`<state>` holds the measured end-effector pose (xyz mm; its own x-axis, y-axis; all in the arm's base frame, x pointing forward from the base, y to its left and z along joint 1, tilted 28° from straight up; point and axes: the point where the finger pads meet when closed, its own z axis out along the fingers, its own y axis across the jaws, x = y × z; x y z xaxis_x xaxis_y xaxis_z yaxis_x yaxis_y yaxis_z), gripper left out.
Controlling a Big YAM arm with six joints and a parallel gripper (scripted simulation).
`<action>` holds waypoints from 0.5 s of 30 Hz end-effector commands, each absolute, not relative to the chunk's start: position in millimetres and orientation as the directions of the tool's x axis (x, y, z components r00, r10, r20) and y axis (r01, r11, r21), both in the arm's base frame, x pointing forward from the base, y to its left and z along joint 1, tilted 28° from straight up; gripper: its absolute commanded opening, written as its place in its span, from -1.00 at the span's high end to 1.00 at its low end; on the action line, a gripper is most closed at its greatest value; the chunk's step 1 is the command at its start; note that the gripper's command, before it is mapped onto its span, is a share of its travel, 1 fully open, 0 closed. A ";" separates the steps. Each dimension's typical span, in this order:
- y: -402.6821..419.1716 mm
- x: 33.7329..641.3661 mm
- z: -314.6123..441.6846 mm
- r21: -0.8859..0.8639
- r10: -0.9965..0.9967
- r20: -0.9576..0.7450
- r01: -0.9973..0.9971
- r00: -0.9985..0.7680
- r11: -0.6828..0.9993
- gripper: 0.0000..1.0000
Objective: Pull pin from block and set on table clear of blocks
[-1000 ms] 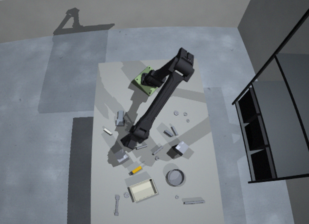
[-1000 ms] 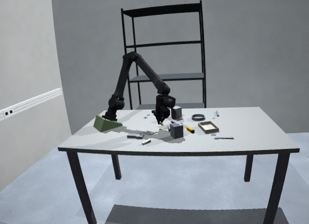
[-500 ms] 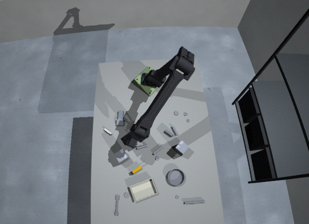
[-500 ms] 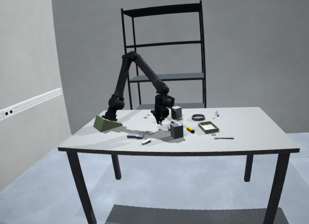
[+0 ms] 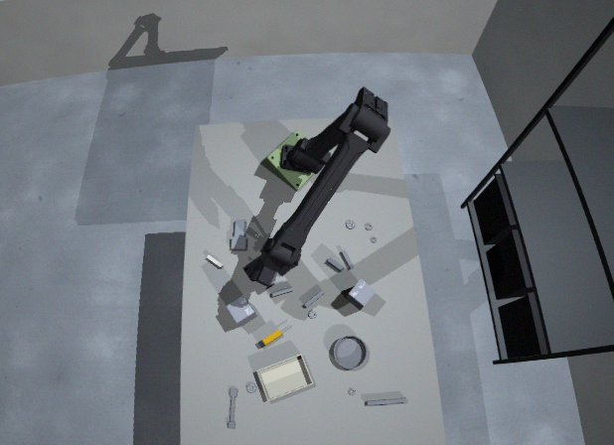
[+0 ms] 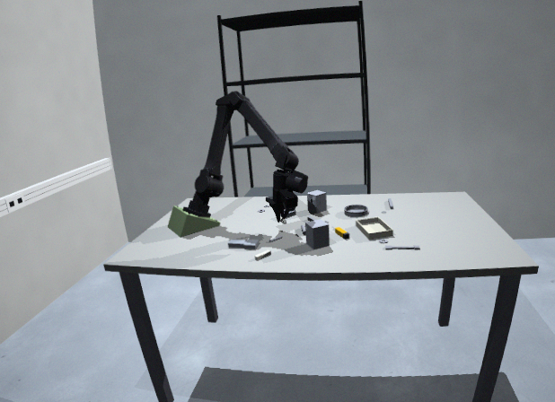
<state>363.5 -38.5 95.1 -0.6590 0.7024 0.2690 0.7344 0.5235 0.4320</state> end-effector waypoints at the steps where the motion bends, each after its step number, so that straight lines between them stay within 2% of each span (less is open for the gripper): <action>1: -38.2 364.8 95.5 0.441 0.704 0.250 0.726 -0.664 0.528 1.00; 15: -33.1 343.1 90.8 0.441 0.705 0.248 0.725 -0.665 0.529 1.00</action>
<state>344.9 -32.1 90.2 -0.6578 0.7025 0.2716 0.7361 0.5235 0.4290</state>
